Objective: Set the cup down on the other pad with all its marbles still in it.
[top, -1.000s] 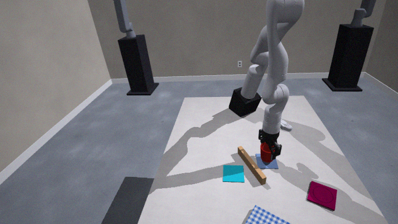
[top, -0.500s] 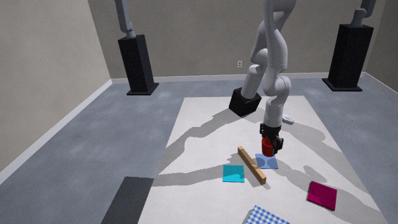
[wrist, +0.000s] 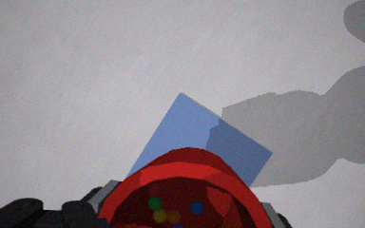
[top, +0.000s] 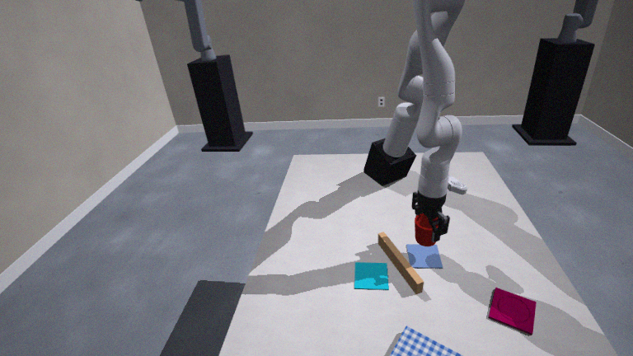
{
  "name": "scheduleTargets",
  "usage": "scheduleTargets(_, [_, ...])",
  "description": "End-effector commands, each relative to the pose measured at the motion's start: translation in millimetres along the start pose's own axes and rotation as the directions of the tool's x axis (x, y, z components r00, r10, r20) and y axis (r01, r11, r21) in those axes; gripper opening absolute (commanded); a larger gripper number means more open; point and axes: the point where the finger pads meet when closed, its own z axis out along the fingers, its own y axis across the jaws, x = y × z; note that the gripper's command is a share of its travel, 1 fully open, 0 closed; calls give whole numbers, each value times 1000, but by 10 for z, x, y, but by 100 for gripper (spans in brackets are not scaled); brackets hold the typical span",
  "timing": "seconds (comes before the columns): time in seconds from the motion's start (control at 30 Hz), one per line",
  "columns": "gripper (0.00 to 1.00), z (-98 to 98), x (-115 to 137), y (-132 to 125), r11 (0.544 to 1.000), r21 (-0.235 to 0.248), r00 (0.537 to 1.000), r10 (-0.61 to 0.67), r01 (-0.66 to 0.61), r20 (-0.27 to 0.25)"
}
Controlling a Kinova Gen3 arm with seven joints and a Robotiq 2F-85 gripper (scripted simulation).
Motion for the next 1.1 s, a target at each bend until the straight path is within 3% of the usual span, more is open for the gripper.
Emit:
scheduleTargets(0.0, [82, -23, -16, 2, 1000, -1, 1000, 0, 0, 3])
scheduleTargets(0.83, [82, -23, -55, 3, 1000, -1, 1000, 0, 0, 3])
scheduleTargets(1.07, [82, -23, -178, 6, 1000, -1, 1000, 0, 0, 3])
